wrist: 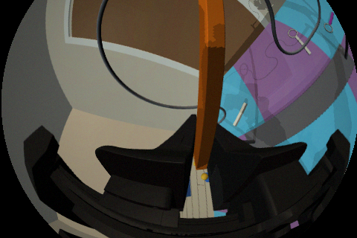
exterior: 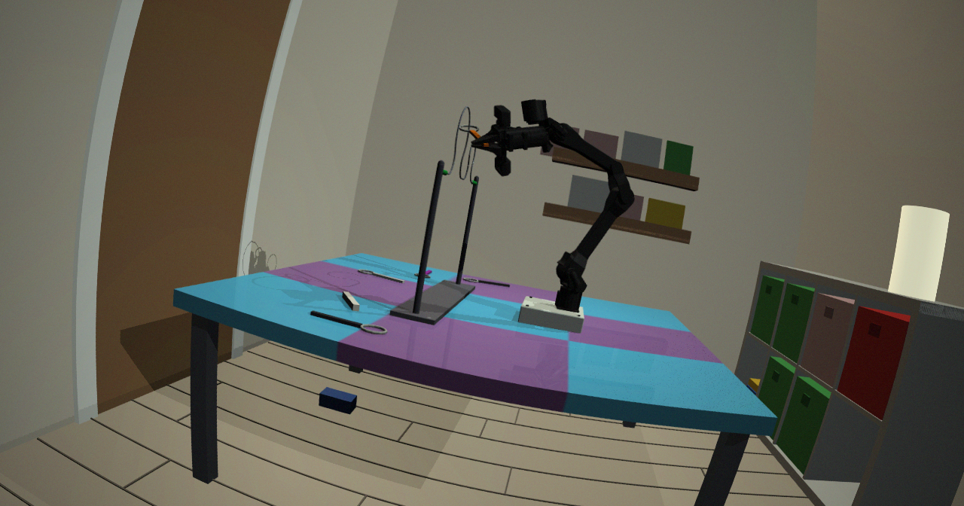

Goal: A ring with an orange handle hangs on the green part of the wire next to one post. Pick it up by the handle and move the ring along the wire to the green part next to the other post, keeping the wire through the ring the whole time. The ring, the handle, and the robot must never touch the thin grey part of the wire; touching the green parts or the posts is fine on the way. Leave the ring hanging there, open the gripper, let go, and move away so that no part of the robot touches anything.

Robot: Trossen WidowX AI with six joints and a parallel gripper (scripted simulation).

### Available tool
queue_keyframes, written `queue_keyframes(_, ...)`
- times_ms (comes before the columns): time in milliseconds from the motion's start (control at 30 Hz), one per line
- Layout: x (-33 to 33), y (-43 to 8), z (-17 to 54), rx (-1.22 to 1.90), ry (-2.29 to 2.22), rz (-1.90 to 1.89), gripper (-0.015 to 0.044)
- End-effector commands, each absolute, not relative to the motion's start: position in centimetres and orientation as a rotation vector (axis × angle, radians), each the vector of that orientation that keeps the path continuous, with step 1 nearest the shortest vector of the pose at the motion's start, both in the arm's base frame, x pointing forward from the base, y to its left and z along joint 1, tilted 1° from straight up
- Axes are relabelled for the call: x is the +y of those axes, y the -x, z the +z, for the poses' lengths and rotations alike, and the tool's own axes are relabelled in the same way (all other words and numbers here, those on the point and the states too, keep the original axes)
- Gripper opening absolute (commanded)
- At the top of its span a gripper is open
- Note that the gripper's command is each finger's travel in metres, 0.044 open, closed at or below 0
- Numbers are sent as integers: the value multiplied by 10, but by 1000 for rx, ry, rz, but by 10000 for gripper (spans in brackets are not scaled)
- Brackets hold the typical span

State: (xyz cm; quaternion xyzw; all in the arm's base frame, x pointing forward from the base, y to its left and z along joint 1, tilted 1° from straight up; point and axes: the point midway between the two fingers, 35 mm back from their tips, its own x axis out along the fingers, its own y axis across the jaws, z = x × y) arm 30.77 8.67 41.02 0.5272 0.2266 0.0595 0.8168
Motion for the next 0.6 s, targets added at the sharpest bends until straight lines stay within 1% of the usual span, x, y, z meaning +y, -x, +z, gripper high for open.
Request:
queue_keyframes(0,86,-308,411,480,-1079,115,-150)
queue_keyframes(567,82,-308,405,493,-873,54,-150)
